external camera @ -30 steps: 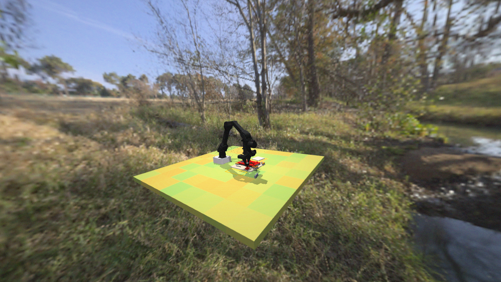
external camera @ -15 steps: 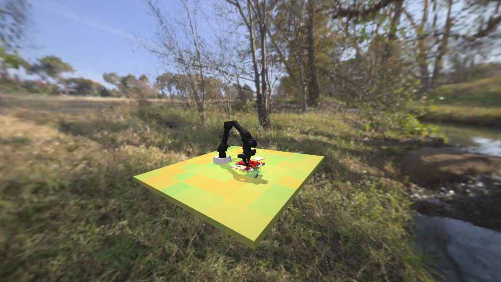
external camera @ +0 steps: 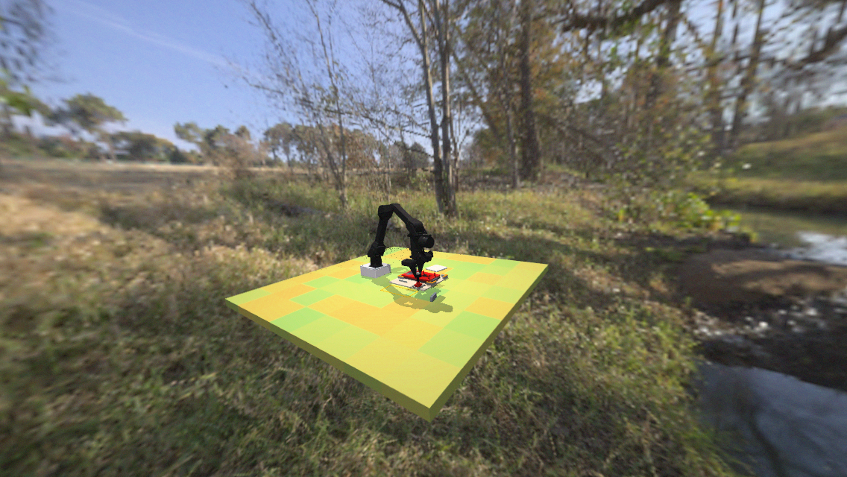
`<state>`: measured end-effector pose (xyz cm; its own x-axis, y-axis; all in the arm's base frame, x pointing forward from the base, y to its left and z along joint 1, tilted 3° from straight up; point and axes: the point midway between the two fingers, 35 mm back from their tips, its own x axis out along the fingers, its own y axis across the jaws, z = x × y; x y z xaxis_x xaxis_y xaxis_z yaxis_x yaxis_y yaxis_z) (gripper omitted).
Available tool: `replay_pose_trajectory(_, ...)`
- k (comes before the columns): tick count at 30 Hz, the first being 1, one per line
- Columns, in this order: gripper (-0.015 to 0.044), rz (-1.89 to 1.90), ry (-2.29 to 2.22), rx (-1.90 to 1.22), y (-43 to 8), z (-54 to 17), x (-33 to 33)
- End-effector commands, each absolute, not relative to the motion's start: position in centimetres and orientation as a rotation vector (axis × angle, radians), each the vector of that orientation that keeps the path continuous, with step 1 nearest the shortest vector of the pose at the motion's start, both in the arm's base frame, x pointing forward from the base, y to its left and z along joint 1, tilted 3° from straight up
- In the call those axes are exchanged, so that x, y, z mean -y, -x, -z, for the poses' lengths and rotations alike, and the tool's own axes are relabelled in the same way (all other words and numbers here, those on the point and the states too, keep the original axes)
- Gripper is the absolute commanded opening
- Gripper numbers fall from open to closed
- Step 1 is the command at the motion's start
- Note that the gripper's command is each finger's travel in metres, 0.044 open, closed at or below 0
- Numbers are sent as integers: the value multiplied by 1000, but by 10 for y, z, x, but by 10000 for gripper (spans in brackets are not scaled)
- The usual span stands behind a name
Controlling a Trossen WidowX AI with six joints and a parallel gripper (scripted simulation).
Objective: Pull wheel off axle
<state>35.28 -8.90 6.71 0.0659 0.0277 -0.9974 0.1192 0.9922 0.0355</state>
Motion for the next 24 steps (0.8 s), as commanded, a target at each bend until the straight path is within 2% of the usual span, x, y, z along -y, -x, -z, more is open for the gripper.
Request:
replay_pose_trajectory(1, 0, 68, -118, -1498, -354, -70, 89)
replay_pose_trajectory(24, 0, 68, -118, -1498, -351, -93, 90)
